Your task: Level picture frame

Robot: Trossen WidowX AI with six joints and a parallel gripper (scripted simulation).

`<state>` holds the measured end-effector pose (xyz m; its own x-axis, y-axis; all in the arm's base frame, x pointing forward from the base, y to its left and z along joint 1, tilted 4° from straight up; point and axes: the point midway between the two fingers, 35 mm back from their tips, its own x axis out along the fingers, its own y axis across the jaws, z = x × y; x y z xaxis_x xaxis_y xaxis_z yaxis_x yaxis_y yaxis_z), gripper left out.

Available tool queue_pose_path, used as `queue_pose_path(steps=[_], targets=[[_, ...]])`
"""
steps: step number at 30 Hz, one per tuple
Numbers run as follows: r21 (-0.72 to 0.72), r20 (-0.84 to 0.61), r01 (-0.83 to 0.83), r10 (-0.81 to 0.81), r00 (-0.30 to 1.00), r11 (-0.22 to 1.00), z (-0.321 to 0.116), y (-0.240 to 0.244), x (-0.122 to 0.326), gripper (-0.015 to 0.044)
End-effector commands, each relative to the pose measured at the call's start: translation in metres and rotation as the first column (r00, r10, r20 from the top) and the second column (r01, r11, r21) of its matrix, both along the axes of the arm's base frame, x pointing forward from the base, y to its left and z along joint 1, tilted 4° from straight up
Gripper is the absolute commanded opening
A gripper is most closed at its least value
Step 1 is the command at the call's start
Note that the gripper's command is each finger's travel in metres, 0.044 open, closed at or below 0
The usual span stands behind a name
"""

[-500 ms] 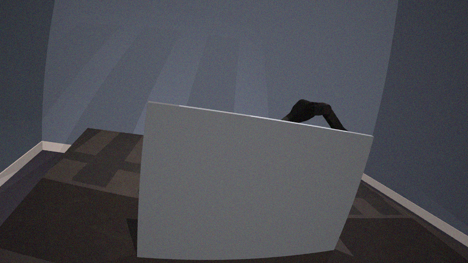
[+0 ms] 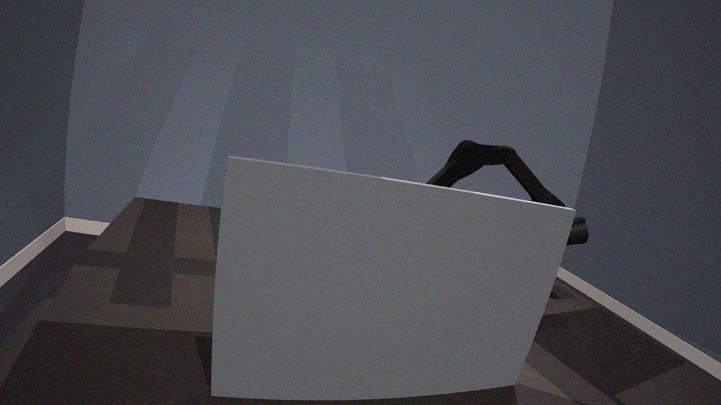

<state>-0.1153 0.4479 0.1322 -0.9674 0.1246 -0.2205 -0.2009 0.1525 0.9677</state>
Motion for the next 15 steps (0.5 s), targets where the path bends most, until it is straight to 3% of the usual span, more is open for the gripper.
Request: queue_pose_path(steps=[1, 8, 15], targets=[[0.031, 0.004, 0.165, -0.165, 0.986, 0.986, 0.026, -0.001, 0.066, 0.0260], [0.083, 0.000, 0.436, -0.437, 0.899, 0.896, 0.064, -0.027, 0.172, 0.0260], [0.145, -0.008, 0.685, -0.692, 0.722, 0.714, 0.099, -0.085, 0.267, 0.0260]])
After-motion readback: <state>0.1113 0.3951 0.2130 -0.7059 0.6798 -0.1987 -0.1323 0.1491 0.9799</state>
